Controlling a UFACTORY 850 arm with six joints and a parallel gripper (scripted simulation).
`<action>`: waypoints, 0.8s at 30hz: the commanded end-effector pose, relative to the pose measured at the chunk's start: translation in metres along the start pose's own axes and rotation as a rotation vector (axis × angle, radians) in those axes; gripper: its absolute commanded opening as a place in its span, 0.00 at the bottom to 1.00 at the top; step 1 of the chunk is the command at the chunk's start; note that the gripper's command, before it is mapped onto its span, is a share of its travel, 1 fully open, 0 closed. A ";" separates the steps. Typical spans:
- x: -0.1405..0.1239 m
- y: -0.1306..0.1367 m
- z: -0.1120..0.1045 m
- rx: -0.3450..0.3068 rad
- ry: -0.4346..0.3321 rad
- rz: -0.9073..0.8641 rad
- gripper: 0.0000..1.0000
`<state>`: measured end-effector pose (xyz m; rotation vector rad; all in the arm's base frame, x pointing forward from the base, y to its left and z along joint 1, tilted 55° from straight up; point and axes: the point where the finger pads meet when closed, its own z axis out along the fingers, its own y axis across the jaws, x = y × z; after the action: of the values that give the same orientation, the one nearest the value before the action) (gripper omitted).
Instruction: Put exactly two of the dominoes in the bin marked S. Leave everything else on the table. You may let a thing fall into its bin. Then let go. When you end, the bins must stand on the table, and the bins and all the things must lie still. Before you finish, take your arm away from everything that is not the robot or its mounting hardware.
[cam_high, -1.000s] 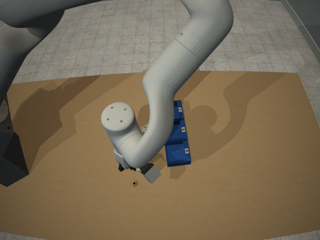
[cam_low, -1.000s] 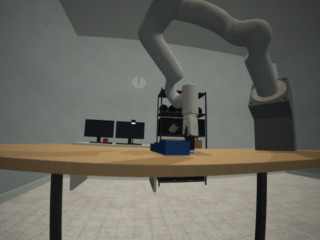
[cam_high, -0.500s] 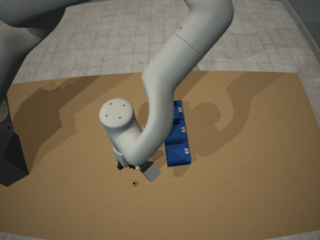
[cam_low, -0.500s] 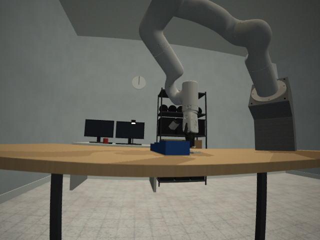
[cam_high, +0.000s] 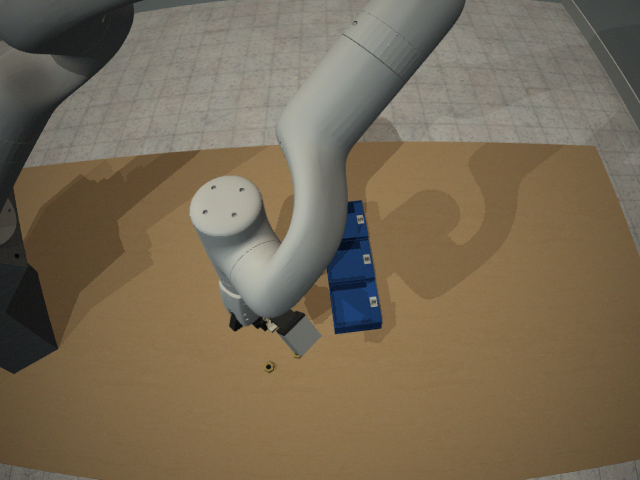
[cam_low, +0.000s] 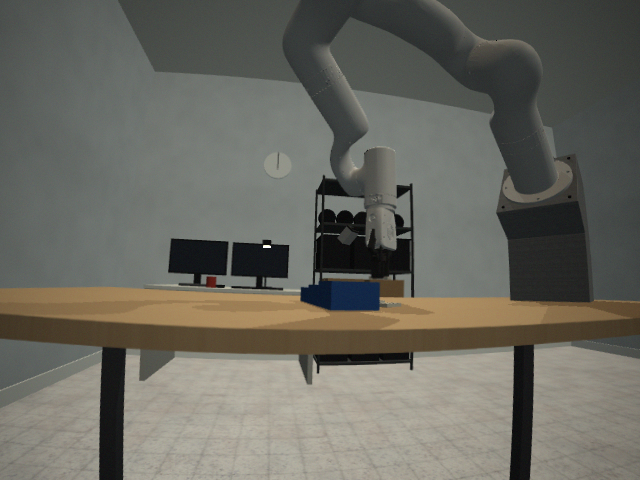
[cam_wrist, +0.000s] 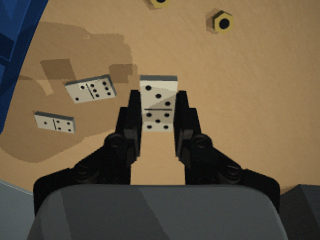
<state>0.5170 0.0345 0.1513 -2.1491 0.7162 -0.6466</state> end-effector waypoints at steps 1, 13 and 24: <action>0.000 0.000 -0.004 0.000 0.000 0.000 0.00; 0.000 0.000 -0.003 0.000 0.000 0.000 0.00; -0.006 -0.029 -0.010 0.000 0.000 0.000 0.00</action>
<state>0.5130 0.0418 0.1696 -2.1481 0.7152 -0.6462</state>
